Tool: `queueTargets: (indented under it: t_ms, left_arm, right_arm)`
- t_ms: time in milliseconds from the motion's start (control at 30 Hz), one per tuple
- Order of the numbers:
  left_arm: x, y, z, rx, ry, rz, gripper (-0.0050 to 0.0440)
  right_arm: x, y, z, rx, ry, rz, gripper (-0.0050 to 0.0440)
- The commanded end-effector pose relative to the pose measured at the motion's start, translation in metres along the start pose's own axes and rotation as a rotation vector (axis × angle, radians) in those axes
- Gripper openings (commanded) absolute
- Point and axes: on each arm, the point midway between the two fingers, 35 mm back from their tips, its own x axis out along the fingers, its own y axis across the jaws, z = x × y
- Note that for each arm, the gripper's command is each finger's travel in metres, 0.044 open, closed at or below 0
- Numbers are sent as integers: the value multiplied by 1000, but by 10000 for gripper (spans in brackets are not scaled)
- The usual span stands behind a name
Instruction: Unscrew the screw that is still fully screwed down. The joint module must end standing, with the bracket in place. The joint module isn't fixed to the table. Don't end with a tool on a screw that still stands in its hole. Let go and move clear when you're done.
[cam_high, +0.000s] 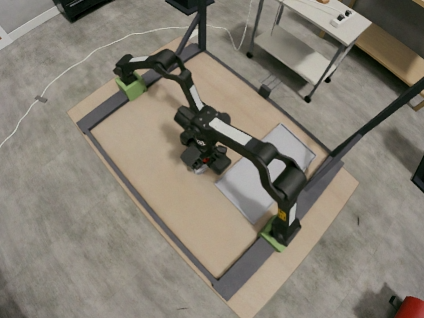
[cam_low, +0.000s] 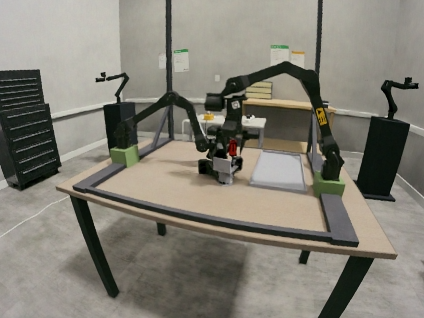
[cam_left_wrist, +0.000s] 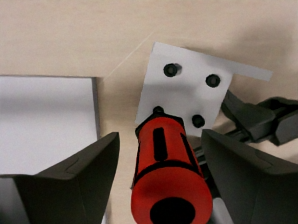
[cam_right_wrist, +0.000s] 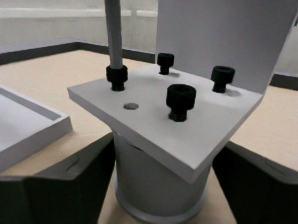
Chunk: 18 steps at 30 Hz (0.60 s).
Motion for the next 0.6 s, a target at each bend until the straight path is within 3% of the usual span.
queueTargets:
  t_ms: [0, 467, 567]
  left_arm:
    - [-9, -1, -1, 112, -3, -26, 250]
    - [-9, -1, -1, 779, -10, -24, 250]
    - [-9, -1, -1, 818, -9, -22, 250]
  right_arm:
    - [1, 6, 15, 36, -11, 3, 245]
    - [1, 6, 15, 36, -11, 3, 245]
    - [1, 6, 15, 36, -11, 3, 245]
